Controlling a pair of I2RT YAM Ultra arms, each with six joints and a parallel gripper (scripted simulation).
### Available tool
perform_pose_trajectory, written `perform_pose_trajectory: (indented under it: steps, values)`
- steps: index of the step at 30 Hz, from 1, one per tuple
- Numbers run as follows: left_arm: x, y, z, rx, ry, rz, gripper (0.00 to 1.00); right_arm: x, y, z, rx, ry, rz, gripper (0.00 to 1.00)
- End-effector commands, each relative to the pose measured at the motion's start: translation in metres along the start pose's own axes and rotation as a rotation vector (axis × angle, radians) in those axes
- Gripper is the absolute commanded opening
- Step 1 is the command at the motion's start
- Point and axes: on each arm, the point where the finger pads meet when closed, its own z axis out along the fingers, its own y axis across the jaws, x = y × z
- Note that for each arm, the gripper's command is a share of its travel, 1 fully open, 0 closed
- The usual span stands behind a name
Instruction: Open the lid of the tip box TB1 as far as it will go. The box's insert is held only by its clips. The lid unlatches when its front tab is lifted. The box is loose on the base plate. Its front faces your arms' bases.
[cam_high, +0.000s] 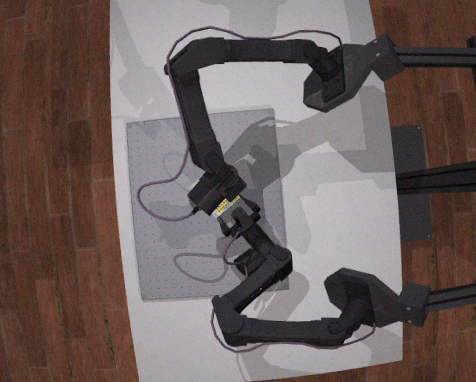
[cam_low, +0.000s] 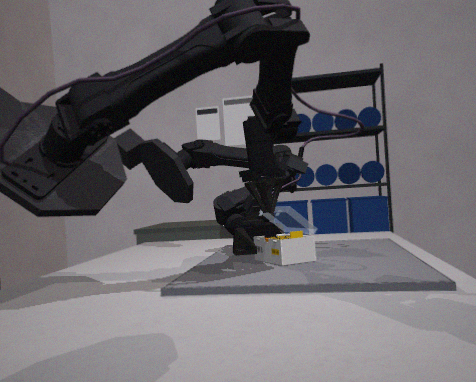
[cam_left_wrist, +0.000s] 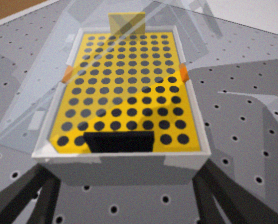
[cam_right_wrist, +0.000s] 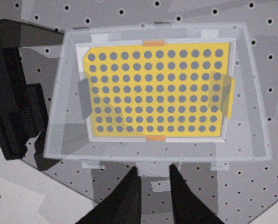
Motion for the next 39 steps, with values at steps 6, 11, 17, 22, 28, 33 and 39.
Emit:
perform_pose_trajectory:
  steps: [6,11,17,22,28,33,39]
  values:
    - [-0.004,0.006,0.001,-0.020,-0.004,0.001,0.83,0.011,0.020,-0.016,-0.052,0.195,-0.124,0.12]
    - [-0.004,0.006,0.001,-0.020,-0.004,0.001,0.83,-0.012,0.013,-0.023,-0.058,0.183,-0.071,0.12]
    - [-0.004,0.006,0.001,-0.020,-0.004,0.001,0.83,-0.043,0.000,-0.032,-0.071,0.149,0.014,0.12]
    - [-0.004,0.006,0.001,-0.020,-0.004,0.001,0.83,-0.043,-0.001,-0.032,-0.063,0.146,0.014,0.12]
    - [-0.004,0.006,0.001,-0.020,-0.004,0.001,0.83,-0.043,-0.001,-0.032,-0.065,0.147,0.014,0.12]
    - [-0.004,0.006,0.001,-0.020,-0.004,0.001,0.83,-0.043,-0.001,-0.032,-0.067,0.148,0.014,0.12]
    - [-0.004,0.006,0.001,-0.020,-0.004,0.001,0.83,-0.050,-0.006,-0.038,-0.056,0.107,0.055,0.12]
